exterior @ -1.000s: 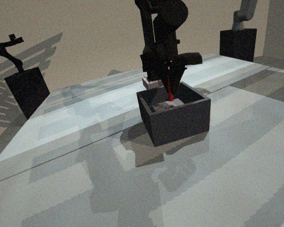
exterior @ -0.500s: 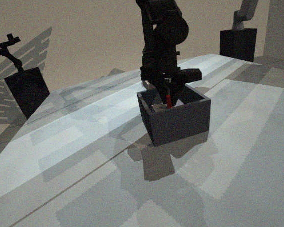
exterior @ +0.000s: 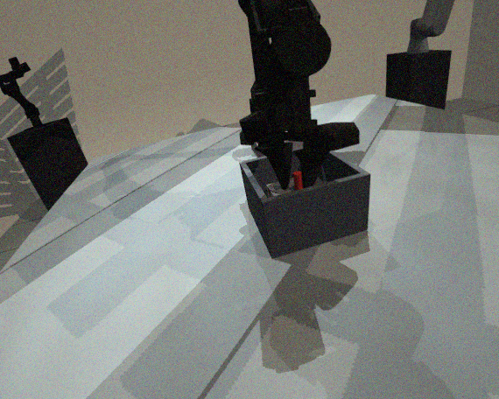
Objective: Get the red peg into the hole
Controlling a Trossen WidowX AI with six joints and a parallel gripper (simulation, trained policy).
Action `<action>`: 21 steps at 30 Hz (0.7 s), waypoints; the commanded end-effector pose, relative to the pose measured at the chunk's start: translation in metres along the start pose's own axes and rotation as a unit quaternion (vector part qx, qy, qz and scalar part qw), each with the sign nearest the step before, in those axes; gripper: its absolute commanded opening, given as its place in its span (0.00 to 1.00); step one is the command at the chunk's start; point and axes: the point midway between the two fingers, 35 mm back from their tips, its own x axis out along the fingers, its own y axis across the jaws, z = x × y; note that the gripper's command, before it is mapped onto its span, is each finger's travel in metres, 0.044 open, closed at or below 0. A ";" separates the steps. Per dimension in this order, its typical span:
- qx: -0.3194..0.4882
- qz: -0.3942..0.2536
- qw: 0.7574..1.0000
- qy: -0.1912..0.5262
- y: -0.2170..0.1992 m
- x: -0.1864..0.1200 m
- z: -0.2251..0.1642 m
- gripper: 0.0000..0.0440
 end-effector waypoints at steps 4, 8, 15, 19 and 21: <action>-0.005 0.002 1.000 -0.001 0.009 0.001 0.016 0.63; -0.003 0.007 1.000 -0.009 0.013 0.000 0.028 0.80; 0.009 0.036 0.999 -0.039 0.024 -0.009 0.054 1.00; 0.014 0.046 0.998 -0.051 0.028 -0.012 0.064 1.00; 0.014 0.046 0.998 -0.051 0.028 -0.012 0.064 1.00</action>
